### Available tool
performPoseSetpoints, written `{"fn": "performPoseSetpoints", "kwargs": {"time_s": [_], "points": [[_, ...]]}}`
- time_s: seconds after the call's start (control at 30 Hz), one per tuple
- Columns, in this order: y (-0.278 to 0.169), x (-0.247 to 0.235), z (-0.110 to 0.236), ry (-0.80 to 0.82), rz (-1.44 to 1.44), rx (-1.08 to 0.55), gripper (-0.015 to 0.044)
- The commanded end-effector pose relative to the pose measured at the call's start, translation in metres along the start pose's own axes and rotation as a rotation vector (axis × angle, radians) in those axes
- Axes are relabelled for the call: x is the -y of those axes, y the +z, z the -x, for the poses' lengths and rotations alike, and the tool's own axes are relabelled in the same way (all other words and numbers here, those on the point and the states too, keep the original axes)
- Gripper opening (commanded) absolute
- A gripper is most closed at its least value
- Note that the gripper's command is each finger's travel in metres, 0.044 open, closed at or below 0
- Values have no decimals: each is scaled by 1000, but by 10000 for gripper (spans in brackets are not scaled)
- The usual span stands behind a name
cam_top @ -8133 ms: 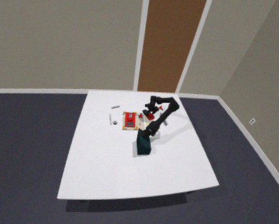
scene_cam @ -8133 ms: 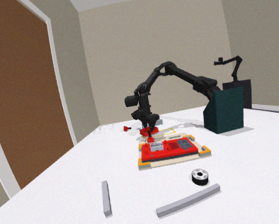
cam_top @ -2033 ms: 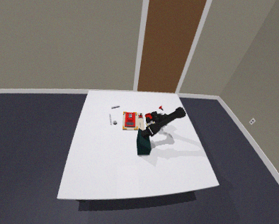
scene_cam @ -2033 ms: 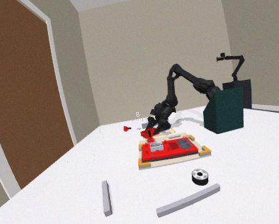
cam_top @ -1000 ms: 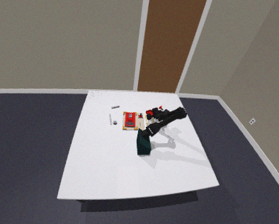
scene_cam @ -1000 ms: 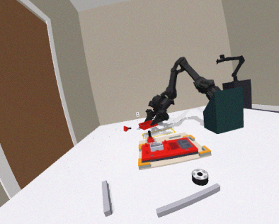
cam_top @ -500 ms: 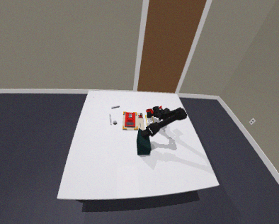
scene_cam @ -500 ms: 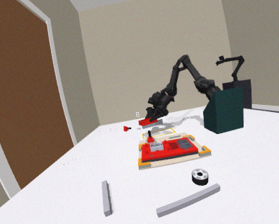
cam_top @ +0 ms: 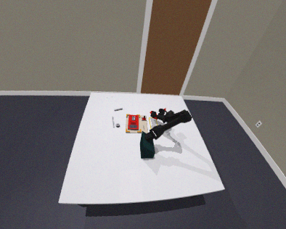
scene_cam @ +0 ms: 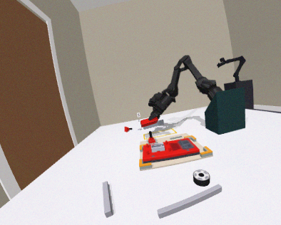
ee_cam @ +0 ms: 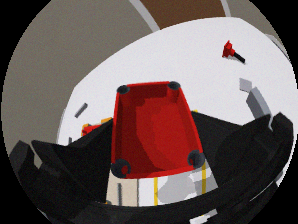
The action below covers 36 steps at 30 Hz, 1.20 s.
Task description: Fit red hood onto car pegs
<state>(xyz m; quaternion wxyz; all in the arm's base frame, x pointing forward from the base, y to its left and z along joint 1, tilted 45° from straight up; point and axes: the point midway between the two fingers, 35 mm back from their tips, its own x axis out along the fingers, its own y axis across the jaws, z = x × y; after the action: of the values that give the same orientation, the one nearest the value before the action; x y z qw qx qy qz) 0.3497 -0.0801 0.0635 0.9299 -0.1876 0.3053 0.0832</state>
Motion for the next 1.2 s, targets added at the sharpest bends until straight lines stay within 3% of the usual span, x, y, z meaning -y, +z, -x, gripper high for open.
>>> {"fn": "performPoseSetpoints", "kwargs": {"time_s": [0.0, 1.17], "points": [[0, 0, 0, -2, -105, 2, 0], [0, 1, 0, -1, -1204, 2, 0]]}}
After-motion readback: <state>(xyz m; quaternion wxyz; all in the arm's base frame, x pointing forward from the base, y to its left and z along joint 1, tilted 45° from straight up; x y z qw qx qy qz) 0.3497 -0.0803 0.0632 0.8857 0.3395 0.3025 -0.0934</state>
